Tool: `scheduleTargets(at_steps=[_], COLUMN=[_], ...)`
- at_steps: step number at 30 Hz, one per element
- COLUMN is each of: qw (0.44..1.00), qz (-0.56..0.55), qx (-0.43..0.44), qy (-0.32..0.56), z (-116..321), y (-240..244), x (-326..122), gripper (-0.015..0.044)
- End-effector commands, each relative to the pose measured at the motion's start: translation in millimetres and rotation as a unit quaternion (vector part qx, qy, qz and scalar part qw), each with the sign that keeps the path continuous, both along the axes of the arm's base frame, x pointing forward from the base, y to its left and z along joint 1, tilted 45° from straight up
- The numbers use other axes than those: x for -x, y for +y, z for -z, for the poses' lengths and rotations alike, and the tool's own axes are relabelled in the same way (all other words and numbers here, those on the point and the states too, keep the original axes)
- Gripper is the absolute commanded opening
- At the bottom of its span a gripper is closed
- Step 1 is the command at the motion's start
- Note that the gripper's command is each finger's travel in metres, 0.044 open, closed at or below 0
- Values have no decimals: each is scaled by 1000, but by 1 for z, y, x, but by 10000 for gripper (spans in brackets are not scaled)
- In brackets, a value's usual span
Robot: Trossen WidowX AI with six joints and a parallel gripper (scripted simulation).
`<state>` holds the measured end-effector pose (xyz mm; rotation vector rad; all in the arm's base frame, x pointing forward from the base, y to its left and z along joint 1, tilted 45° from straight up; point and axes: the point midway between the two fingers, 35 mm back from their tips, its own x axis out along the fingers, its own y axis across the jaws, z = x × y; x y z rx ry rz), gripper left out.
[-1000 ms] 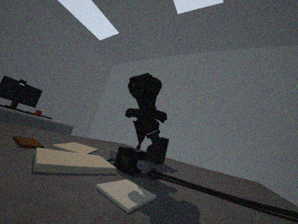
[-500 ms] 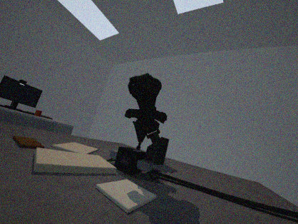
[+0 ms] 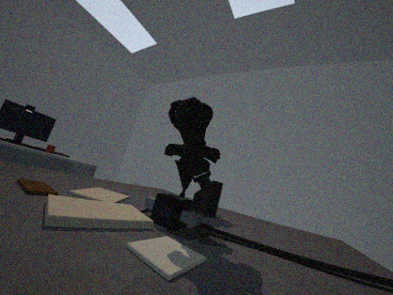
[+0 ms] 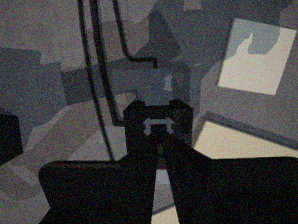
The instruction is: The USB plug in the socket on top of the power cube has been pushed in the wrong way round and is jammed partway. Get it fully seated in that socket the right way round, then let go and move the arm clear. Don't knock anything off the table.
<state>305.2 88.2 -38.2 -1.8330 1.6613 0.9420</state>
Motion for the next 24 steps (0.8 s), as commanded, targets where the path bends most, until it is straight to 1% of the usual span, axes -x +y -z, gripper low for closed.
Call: scheduleTargets(at_steps=[1, 24], qw=[1000, 1000], qz=[-1, -1], qx=[1, 1], qy=[1, 1], z=[1, 3], y=[-1, -3], x=[0, 0], gripper=[0, 0])
